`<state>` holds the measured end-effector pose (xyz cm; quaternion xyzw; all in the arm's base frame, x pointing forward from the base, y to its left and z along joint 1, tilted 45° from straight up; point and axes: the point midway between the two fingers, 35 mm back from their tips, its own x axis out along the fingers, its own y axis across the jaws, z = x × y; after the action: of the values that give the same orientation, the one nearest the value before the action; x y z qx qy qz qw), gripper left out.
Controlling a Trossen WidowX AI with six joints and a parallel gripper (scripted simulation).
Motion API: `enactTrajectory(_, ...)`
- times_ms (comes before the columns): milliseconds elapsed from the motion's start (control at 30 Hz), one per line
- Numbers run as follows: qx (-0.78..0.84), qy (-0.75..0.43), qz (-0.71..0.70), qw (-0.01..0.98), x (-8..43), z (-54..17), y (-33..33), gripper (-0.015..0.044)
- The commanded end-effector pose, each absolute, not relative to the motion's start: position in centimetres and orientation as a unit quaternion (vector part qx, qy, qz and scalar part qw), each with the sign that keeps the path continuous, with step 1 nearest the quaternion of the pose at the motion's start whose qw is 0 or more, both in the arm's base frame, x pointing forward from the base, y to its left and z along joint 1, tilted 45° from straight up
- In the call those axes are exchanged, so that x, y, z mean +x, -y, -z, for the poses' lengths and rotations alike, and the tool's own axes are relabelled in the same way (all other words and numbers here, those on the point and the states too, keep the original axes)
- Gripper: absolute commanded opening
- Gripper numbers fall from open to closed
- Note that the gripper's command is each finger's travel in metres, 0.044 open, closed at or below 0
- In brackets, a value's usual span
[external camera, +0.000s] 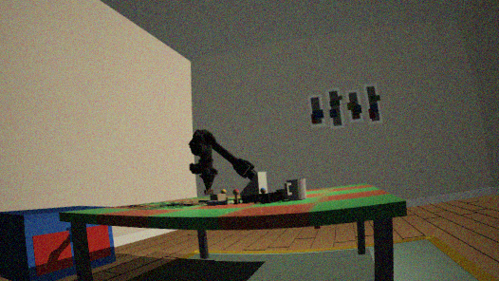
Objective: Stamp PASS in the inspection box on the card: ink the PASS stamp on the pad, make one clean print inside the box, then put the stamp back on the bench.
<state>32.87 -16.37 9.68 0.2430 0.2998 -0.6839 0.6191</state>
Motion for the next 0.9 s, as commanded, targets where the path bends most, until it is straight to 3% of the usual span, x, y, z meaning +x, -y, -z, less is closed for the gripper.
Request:
enactTrajectory(0,0.239,-0.302,0.685,0.619,32.7,-9.1,16.9,0.0)
enactTrajectory(867,0.238,-0.301,0.685,0.619,32.0,-6.5,19.6,0.0)
